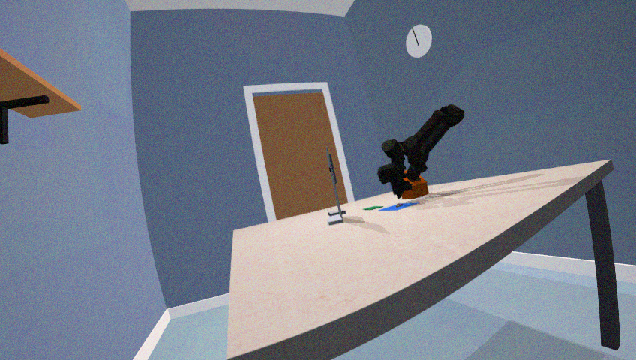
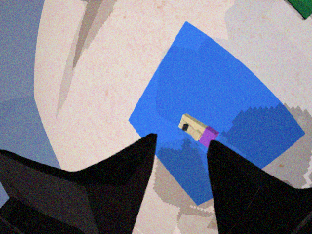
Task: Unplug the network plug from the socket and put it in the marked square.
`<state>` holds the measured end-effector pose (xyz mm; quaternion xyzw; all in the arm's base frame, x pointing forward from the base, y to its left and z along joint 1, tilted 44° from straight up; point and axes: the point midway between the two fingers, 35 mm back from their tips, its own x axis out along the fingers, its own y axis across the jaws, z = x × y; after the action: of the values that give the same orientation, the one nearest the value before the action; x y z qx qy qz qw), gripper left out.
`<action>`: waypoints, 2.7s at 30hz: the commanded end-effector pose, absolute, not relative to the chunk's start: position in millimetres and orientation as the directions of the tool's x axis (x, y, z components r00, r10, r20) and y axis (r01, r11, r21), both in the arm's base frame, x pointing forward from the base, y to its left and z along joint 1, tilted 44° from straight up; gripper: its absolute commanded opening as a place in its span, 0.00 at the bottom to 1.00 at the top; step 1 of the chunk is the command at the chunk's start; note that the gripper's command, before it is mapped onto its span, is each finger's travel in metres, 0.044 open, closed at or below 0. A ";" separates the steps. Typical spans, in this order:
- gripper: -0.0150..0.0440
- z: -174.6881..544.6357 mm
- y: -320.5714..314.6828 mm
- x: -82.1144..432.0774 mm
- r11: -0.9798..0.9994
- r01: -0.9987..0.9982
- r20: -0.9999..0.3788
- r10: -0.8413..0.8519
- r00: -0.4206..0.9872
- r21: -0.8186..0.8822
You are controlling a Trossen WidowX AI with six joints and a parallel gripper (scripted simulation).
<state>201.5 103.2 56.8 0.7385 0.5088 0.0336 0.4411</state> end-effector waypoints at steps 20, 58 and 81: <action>0.52 61.5 89.7 204.6 -0.065 0.727 -0.424 0.775 0.468 0.683; 0.52 77.7 67.8 204.0 -0.052 0.735 -0.437 0.775 0.457 0.676; 0.52 93.5 55.8 201.6 -0.064 0.732 -0.423 0.780 0.461 0.679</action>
<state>201.5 57.0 90.7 0.7286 0.5195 0.0237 0.4457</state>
